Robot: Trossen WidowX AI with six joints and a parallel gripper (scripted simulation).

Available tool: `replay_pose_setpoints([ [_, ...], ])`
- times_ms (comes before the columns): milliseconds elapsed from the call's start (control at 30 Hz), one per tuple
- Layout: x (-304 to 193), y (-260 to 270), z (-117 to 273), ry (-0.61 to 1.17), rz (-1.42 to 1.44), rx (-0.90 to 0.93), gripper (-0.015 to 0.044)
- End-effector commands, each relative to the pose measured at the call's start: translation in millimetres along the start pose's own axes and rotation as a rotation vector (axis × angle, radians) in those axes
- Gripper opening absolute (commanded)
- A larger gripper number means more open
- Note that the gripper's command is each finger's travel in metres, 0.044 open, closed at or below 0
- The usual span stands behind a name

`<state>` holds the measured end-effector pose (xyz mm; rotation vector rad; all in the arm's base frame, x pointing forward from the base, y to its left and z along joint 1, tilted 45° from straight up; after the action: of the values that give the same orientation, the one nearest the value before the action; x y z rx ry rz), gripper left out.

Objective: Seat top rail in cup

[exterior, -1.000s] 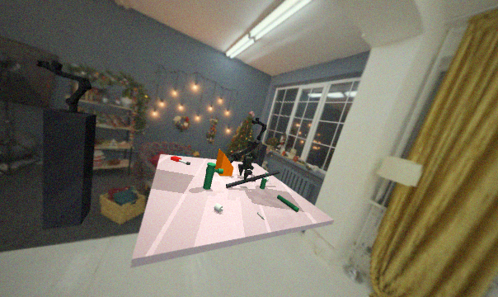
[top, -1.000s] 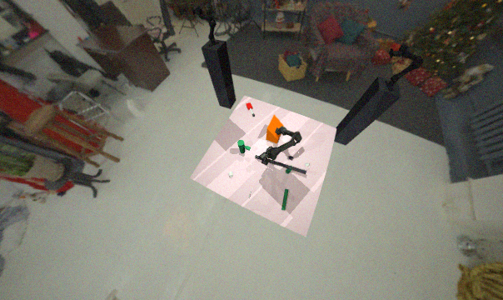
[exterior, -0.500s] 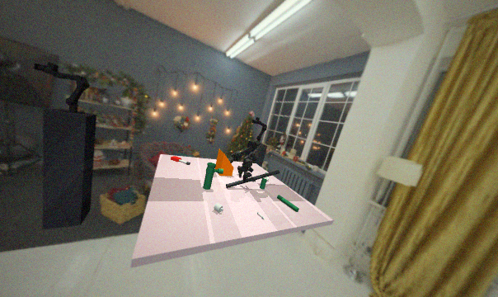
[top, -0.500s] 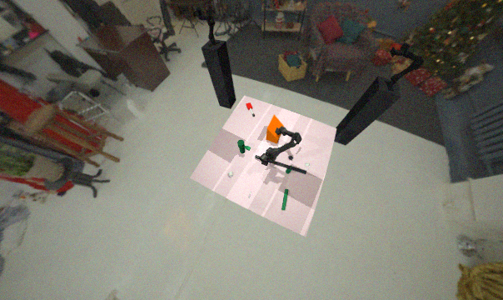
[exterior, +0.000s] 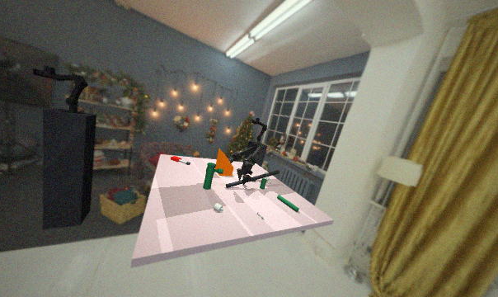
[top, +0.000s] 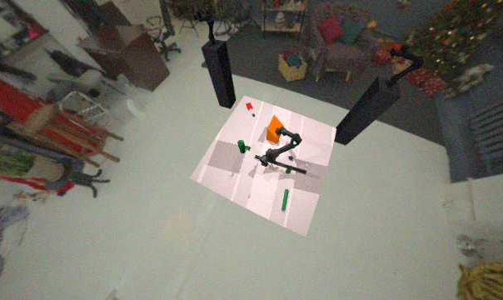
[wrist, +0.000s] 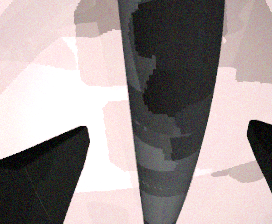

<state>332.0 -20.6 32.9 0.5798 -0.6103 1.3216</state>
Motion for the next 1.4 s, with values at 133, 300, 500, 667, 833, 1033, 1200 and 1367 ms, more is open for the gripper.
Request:
replay_pose_setpoints([
  [133, 0.5, 2.2, -13.9, -0.005, -0.006, 0.006, 0.044],
  [300, 0.8, 2.9, -21.9, -0.007, -0.006, 0.006, 0.044],
  [500, 0.9, 3.2, -24.1, -0.007, -0.006, 0.006, 0.0361],
  [667, 0.9, 3.2, -24.1, -0.007, -0.006, 0.006, 0.023],
  [833, 0.9, 3.2, -24.1, -0.007, -0.006, 0.006, 0.0138],
  [1033, 0.8, 3.0, -22.8, -0.007, -0.006, 0.006, 0.0059],
  [1200, 0.0, 2.4, -17.8, -0.002, -0.006, 0.005, 0.0],
  [1367, -5.9, -1.2, 1.5, 0.085, 0.0, -0.008, 0.0],
])
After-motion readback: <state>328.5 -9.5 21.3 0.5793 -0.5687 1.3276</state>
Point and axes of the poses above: the point midway between the two fingers, 35 mm back from their tips, its own z axis back along the fingers, its own y axis across the jaws, x = y × z, the point moved 6 cm from there along z, back along the fingers, and after that the axes turned 5 degrees about -z, right-handed, at the moved point
